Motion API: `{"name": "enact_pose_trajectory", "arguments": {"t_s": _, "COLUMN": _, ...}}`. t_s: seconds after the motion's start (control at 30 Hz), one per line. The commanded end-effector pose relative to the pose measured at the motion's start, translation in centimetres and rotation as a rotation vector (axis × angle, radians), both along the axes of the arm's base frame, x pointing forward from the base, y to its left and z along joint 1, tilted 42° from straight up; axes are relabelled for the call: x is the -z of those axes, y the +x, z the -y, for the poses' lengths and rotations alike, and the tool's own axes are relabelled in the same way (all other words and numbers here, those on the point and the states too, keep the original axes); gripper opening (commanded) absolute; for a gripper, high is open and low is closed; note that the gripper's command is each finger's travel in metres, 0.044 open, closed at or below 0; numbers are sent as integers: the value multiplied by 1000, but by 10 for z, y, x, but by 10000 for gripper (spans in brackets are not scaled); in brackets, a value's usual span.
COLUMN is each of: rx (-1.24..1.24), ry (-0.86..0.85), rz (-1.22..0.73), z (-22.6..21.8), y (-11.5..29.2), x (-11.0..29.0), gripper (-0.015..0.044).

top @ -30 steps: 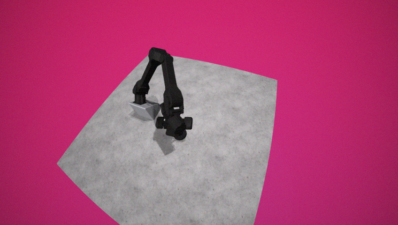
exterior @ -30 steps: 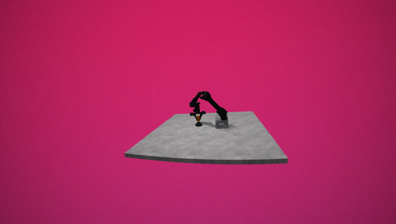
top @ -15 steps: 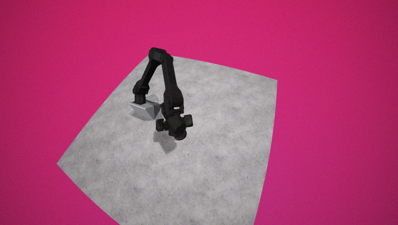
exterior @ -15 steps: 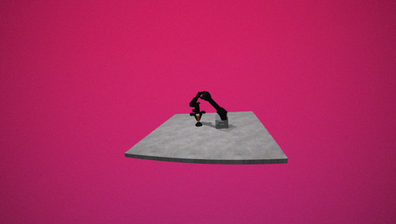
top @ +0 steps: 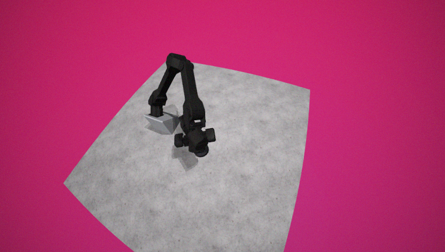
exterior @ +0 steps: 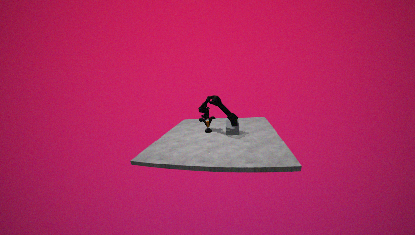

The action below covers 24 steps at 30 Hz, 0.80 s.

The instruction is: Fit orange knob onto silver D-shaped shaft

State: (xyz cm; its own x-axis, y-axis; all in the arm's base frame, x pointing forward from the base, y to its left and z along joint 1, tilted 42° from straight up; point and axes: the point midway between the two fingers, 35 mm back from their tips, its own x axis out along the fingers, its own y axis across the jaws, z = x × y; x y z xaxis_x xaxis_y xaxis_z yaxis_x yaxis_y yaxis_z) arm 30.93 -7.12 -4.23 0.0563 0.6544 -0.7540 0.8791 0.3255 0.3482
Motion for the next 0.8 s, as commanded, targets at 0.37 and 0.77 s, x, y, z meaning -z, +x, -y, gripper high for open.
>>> {"name": "enact_pose_trajectory", "arguments": {"t_s": 0.37, "rx": -130, "ry": -8, "rz": 117, "z": 2, "y": 2, "x": -3, "gripper": 0}}
{"name": "enact_pose_trajectory", "arguments": {"t_s": 0.77, "rx": -161, "ry": -11, "rz": 144, "z": 0, "y": 1, "x": 0, "gripper": 0}}
